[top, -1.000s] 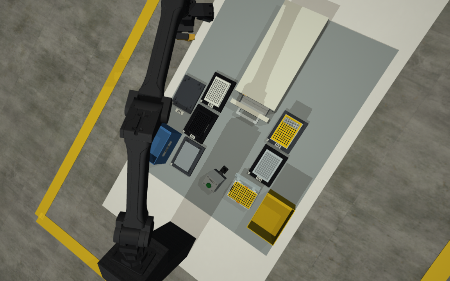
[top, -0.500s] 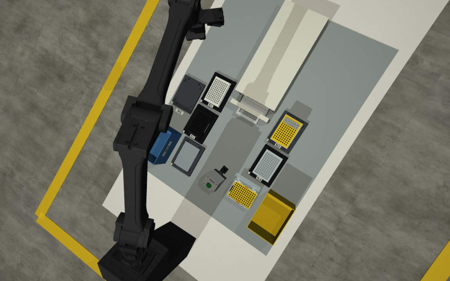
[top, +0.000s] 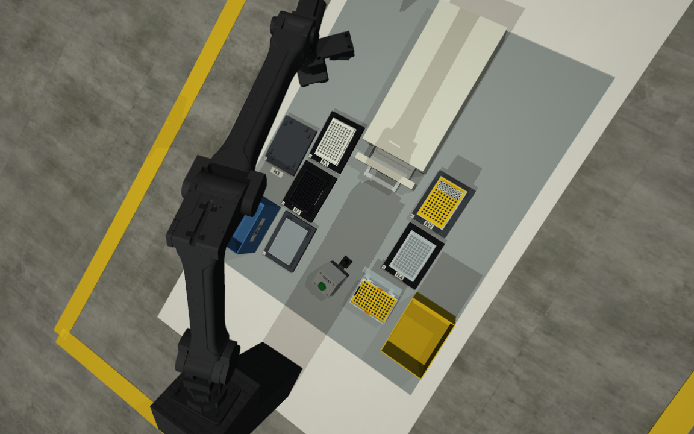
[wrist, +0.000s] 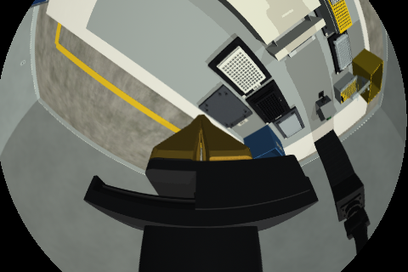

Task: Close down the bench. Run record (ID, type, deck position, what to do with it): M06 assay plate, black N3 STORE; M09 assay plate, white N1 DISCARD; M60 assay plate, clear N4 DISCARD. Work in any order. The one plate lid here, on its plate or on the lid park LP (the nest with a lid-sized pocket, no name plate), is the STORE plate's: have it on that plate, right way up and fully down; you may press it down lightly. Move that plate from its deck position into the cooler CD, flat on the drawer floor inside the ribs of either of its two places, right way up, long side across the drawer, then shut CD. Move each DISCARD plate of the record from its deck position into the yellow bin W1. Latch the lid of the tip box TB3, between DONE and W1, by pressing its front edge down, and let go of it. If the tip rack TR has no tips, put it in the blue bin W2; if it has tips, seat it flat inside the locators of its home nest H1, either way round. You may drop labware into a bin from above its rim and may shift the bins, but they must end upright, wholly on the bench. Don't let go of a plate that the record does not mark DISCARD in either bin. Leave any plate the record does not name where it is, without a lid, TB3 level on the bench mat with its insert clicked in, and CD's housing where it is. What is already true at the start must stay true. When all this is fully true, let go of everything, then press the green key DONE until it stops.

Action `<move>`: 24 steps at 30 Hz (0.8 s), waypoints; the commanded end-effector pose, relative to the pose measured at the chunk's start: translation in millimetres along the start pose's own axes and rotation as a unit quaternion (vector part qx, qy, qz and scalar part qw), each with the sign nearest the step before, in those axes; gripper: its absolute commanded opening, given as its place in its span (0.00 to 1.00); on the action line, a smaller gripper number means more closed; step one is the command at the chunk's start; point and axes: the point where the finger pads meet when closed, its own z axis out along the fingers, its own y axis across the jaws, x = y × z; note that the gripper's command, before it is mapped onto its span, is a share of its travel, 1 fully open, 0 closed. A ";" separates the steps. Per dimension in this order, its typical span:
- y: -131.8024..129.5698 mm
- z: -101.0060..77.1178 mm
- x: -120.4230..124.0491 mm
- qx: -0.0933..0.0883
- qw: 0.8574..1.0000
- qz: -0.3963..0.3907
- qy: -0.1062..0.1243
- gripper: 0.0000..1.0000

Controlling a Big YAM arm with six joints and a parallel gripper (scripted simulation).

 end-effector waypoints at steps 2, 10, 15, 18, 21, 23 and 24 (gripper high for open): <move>-7.8 -23.3 -20.4 -0.024 0.998 -0.046 -0.024 0.00; -32.8 -18.2 -24.9 -0.020 0.997 -0.071 -0.030 0.00; -57.4 -13.8 -27.3 -0.015 0.994 -0.106 -0.036 0.00; -72.2 -11.4 -28.0 -0.013 0.992 -0.122 -0.039 0.00; -86.9 -9.2 -28.0 -0.012 0.990 -0.131 -0.039 0.00; -86.9 -9.2 -28.0 -0.012 0.990 -0.131 -0.039 0.00; -101.7 20.3 -21.8 0.006 0.991 -0.132 -0.024 0.00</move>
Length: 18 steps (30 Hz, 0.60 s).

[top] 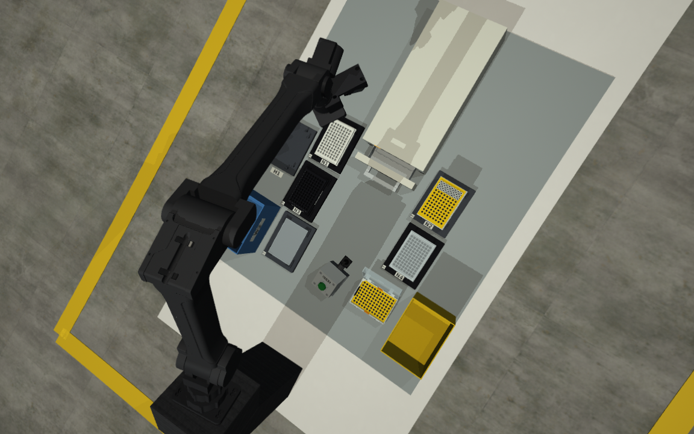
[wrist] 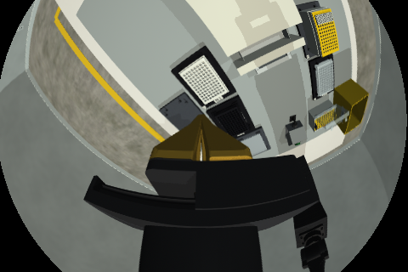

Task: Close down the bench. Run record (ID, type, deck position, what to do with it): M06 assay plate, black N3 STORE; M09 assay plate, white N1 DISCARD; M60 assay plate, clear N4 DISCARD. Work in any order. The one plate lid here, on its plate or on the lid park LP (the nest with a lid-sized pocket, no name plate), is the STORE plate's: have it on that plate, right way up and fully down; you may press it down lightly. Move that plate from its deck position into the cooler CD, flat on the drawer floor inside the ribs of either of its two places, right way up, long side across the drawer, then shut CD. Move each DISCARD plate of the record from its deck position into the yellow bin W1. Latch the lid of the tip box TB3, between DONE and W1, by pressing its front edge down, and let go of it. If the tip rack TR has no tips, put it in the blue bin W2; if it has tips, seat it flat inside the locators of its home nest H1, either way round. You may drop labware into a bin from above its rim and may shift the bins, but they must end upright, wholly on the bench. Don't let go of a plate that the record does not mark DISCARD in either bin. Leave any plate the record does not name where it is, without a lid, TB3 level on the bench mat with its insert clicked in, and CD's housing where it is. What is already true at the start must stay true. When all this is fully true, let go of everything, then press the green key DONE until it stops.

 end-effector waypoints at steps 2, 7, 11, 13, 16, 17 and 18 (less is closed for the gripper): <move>-7.6 -13.4 -9.0 -0.013 0.999 -0.043 -0.024 0.00; -31.7 -10.1 -2.4 -0.010 0.998 -0.060 -0.027 0.00; -50.6 -7.7 4.1 -0.009 0.997 -0.070 -0.027 0.00; -60.5 -6.8 7.1 -0.004 0.995 -0.095 -0.032 0.00; -64.8 -6.3 9.3 -0.005 0.995 -0.095 -0.030 0.00; -77.4 18.1 19.6 0.009 0.995 -0.095 -0.012 0.00; -77.5 3.8 15.8 0.004 0.993 -0.111 -0.026 0.00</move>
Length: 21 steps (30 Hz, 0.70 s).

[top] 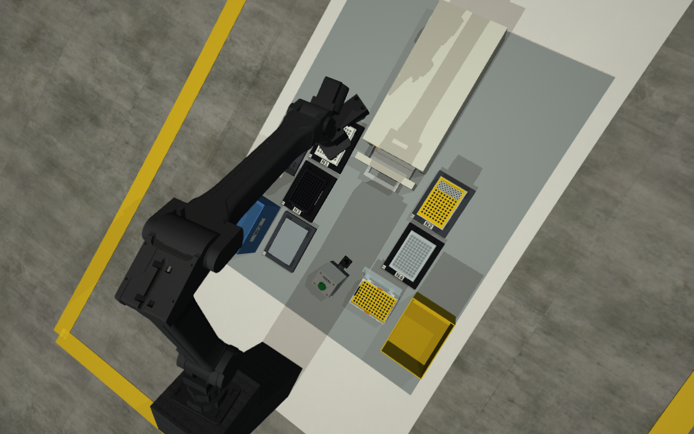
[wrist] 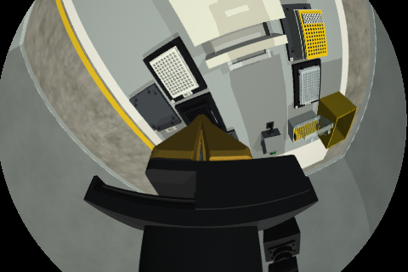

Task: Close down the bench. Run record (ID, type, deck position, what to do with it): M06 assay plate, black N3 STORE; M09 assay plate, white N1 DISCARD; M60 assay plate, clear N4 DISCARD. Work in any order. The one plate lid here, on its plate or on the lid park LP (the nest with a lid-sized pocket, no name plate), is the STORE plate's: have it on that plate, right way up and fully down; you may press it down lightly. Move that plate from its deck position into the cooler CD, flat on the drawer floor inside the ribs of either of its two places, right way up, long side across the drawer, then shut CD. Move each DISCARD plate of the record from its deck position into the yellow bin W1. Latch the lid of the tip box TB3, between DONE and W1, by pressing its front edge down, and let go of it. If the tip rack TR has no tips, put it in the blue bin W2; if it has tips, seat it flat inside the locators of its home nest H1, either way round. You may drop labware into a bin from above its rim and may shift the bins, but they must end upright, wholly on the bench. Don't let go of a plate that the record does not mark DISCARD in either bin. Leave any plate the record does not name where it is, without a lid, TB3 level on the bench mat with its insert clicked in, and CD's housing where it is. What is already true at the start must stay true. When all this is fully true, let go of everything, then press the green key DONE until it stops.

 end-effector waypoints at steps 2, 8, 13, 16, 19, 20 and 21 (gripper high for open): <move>-10.7 -13.7 -4.0 -0.008 0.999 -0.040 -0.025 0.00; -36.3 -11.2 12.5 -0.003 0.997 -0.066 -0.028 0.00; -57.6 -9.6 26.7 0.003 0.995 -0.091 -0.031 0.00; -65.8 9.9 40.2 0.010 0.996 -0.092 -0.011 0.00; -73.3 -8.5 39.3 0.002 0.995 -0.092 -0.030 0.00; -77.7 -8.3 42.2 0.006 0.994 -0.108 -0.033 0.00; -81.9 -8.1 45.2 0.009 0.993 -0.117 -0.034 0.00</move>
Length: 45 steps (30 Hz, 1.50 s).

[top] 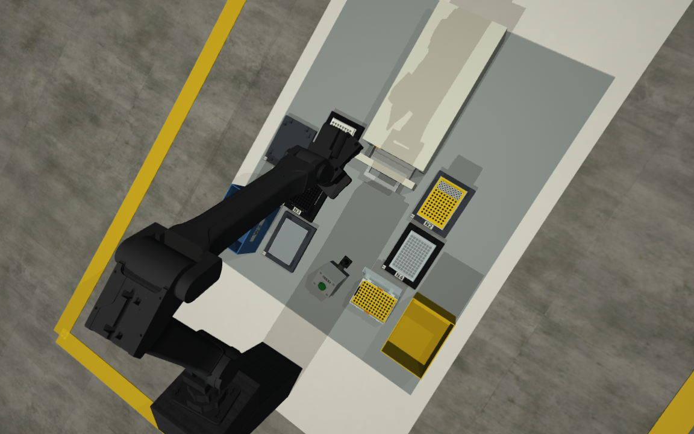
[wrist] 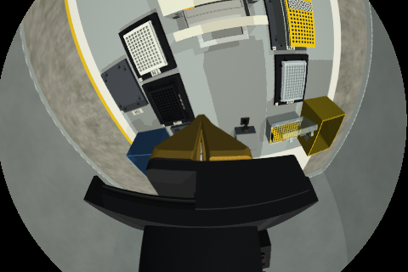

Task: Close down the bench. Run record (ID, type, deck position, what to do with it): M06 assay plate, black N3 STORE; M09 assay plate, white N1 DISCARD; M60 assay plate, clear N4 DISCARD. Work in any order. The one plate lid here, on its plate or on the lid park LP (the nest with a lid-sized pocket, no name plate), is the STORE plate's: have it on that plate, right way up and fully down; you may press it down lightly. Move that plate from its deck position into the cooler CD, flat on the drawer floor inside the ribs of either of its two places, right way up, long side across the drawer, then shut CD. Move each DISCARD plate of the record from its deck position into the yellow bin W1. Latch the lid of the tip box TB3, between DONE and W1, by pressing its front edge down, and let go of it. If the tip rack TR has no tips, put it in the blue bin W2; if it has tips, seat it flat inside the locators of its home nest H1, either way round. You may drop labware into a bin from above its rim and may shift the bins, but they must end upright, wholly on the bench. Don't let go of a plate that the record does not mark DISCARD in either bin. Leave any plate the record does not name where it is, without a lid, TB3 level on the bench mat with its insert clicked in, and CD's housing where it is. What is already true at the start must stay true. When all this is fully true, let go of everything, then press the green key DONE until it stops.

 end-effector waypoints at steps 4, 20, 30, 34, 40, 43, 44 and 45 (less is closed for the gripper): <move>-21.0 -13.4 7.4 0.004 0.999 -0.046 -0.029 0.00; -63.5 -12.1 64.6 0.016 0.994 -0.107 -0.032 0.00; -84.5 -7.2 98.6 0.022 0.991 -0.132 -0.024 0.00; -90.7 -12.5 107.0 0.021 0.990 -0.133 -0.032 0.00; -86.7 -8.8 107.1 0.019 0.991 -0.130 -0.024 0.00; -86.7 -8.8 107.1 0.019 0.991 -0.130 -0.024 0.00; -86.7 -8.8 107.1 0.019 0.991 -0.130 -0.024 0.00; -86.7 -8.8 107.1 0.019 0.991 -0.130 -0.024 0.00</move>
